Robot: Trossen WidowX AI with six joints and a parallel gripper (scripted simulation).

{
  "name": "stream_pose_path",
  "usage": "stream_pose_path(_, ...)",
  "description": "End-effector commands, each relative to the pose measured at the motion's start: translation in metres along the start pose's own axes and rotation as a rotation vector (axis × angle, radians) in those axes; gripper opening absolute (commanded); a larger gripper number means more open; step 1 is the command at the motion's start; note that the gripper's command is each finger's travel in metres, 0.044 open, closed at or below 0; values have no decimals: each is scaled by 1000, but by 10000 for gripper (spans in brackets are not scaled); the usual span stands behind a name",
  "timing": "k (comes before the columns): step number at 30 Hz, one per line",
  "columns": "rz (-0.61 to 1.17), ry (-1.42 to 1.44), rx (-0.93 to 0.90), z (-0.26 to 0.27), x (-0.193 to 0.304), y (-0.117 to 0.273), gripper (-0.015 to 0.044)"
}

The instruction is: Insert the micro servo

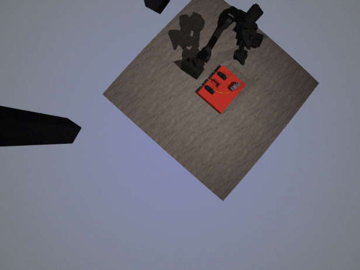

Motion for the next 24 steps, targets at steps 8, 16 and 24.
stream_pose_path(8, -71, 139, -313, 72, -21, -26, 440)
stream_pose_path(16, -150, 254, -548, 127, -38, -33, 440)
stream_pose_path(24, -242, 359, -777, 180, -54, -31, 440)
Point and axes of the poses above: the point midway between the two fingers, 35 mm back from their tips, its own y axis back along the fingers, its own z axis across the jaws, x = y × z, the point moved 6 cm from there along y, back along the fingers, and after that the axes turned 3 degrees about y, right-handed, at the moved point
